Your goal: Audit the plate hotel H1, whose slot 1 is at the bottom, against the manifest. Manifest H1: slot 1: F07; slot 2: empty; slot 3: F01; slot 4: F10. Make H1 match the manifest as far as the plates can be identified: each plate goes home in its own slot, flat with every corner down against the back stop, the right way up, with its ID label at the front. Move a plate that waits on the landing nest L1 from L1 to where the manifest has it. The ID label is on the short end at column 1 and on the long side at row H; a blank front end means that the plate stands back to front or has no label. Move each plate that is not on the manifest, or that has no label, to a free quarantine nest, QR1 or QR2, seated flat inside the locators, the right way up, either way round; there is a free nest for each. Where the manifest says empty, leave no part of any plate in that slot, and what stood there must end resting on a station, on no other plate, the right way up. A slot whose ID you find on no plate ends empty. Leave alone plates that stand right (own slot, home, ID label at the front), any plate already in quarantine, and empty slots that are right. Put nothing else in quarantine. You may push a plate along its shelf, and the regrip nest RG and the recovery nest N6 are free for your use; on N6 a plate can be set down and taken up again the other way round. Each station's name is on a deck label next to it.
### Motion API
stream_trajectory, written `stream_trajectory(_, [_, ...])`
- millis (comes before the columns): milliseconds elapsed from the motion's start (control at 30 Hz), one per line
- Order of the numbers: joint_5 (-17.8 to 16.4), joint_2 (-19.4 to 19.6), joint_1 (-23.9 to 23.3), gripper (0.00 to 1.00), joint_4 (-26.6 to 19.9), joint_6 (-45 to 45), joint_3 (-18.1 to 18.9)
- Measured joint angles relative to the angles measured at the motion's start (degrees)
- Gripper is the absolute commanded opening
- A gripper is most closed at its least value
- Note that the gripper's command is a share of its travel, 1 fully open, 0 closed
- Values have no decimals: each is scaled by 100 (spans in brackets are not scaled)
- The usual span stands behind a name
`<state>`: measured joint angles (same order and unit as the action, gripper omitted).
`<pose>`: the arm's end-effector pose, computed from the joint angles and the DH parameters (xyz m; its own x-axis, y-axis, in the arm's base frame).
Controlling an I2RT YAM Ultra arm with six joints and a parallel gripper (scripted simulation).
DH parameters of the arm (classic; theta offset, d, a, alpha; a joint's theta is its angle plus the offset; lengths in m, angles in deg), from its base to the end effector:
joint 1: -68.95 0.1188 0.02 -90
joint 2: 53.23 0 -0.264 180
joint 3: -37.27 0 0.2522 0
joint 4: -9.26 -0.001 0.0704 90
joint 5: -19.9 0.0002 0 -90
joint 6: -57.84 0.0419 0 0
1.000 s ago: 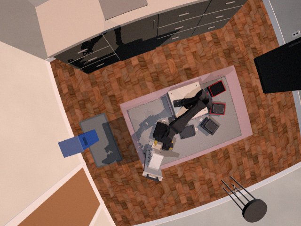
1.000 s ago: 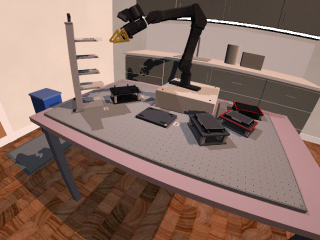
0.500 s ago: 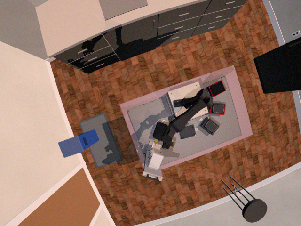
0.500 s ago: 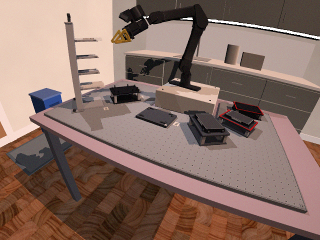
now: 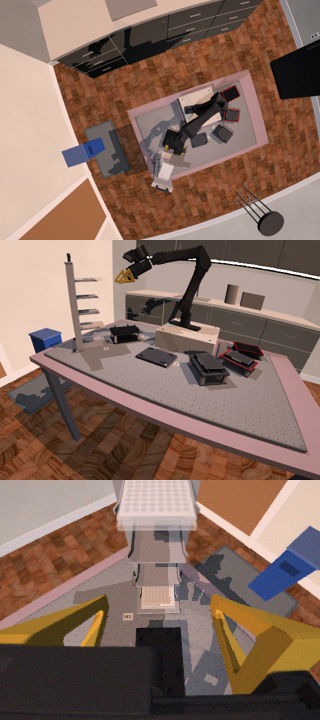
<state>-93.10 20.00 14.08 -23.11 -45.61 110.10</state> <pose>0.1797 -0.2252 0.3107 -0.4341 0.2448 -0.8670 0.4759 0.8795 0.0101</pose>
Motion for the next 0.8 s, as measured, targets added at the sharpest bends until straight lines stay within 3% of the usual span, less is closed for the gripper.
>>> stream_trajectory(800, [-26,50,2,100,686,-17,-793])
